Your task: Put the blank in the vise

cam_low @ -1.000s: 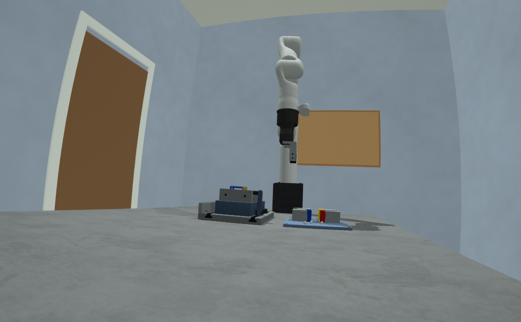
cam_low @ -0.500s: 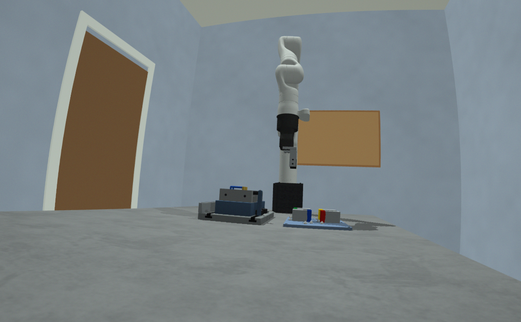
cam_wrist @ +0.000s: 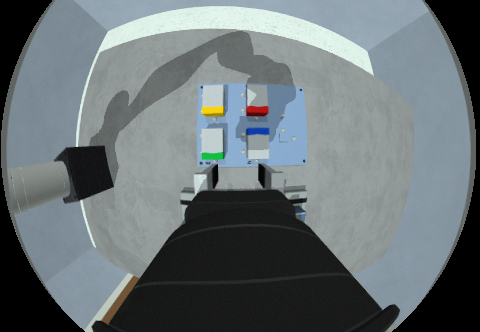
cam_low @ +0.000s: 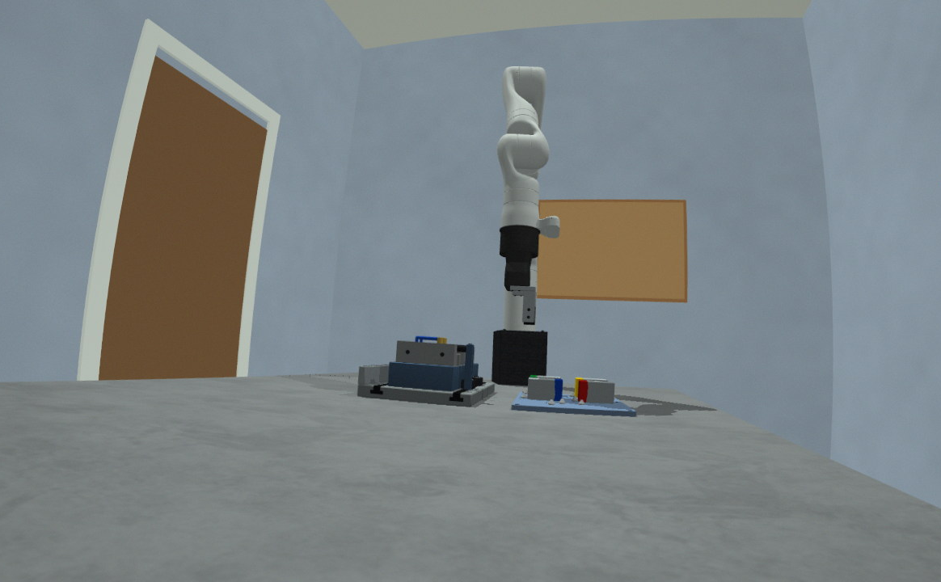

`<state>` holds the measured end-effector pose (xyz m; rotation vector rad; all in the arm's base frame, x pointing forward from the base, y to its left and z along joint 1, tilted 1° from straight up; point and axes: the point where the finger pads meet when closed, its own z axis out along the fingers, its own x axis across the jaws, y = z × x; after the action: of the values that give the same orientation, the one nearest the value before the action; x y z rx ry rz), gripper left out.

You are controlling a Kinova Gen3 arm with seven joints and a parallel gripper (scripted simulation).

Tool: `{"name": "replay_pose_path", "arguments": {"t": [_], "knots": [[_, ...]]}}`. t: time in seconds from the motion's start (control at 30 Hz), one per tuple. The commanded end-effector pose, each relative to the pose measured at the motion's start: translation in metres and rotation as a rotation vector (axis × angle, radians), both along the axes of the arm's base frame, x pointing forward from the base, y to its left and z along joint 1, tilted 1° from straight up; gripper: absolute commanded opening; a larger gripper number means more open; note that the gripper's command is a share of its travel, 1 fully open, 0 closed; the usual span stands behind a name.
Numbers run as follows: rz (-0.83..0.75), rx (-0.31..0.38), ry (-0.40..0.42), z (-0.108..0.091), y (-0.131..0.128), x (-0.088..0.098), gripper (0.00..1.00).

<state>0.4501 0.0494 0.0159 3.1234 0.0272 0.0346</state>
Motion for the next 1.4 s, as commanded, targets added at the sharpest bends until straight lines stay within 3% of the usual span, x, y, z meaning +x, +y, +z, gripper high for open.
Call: {"name": "replay_pose_path", "arguments": {"t": [0.0,0.27,1.37], "knots": [[0.000,-0.001,0.007,-0.006,0.000,-0.002,1.00],[0.000,-0.002,0.015,-0.021,0.000,-0.005,1.00],[0.000,-0.002,0.015,-0.007,-0.001,-0.004,1.00]]}}
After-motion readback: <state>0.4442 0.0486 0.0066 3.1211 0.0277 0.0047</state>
